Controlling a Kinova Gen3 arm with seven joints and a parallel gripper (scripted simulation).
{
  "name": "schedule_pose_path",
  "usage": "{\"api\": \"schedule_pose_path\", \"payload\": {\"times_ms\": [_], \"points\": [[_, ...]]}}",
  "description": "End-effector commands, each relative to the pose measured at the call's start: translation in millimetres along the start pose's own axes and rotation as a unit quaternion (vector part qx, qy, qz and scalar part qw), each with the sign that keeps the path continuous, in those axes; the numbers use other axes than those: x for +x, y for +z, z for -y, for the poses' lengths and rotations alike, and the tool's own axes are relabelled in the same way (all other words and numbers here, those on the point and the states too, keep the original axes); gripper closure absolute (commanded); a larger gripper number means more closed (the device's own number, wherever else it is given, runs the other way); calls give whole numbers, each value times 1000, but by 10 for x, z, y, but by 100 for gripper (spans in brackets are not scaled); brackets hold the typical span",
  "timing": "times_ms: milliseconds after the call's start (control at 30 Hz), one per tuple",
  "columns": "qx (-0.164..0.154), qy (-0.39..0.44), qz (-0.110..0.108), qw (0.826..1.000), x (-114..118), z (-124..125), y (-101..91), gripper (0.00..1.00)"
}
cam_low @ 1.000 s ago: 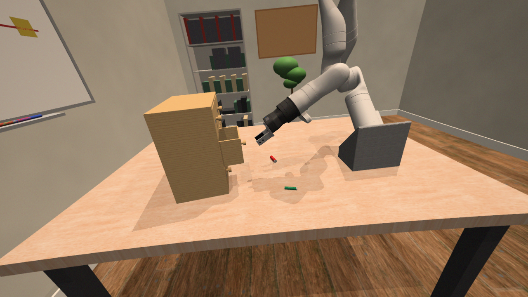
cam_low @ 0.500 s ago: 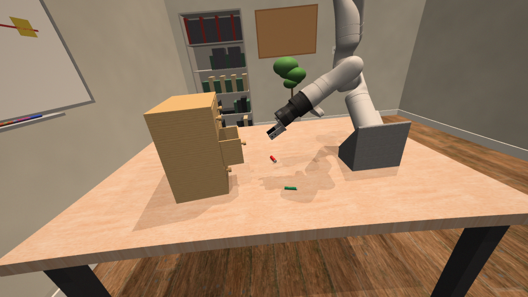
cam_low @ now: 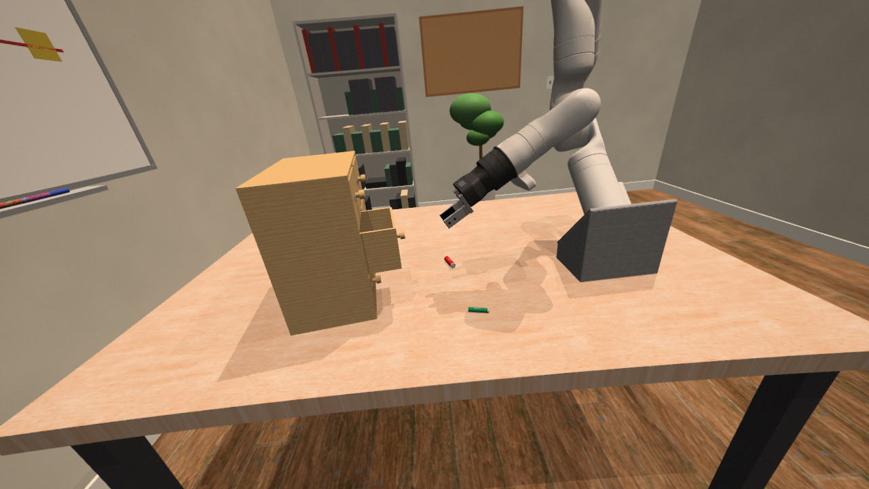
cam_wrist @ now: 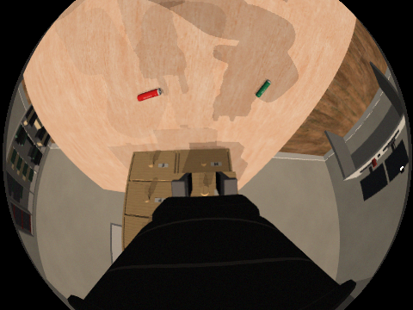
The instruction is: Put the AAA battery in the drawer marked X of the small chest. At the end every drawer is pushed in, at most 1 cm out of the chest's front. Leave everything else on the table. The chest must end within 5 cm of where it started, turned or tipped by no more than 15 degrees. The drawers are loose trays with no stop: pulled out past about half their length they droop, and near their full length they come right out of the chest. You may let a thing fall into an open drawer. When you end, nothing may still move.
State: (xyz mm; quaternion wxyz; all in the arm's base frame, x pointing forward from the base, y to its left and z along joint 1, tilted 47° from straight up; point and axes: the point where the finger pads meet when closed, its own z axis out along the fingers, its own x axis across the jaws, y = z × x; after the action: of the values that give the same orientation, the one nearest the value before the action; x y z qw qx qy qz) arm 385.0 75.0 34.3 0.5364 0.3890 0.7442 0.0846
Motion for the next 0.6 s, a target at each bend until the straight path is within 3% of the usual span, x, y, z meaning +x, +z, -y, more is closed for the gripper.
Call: {"api": "schedule_pose_path", "payload": {"times_ms": [0, 567], "points": [[1, 3, -1, 1000, 7, -26, -10, 33], [45, 3, -2, 999, 10, -68, -105, 33]]}}
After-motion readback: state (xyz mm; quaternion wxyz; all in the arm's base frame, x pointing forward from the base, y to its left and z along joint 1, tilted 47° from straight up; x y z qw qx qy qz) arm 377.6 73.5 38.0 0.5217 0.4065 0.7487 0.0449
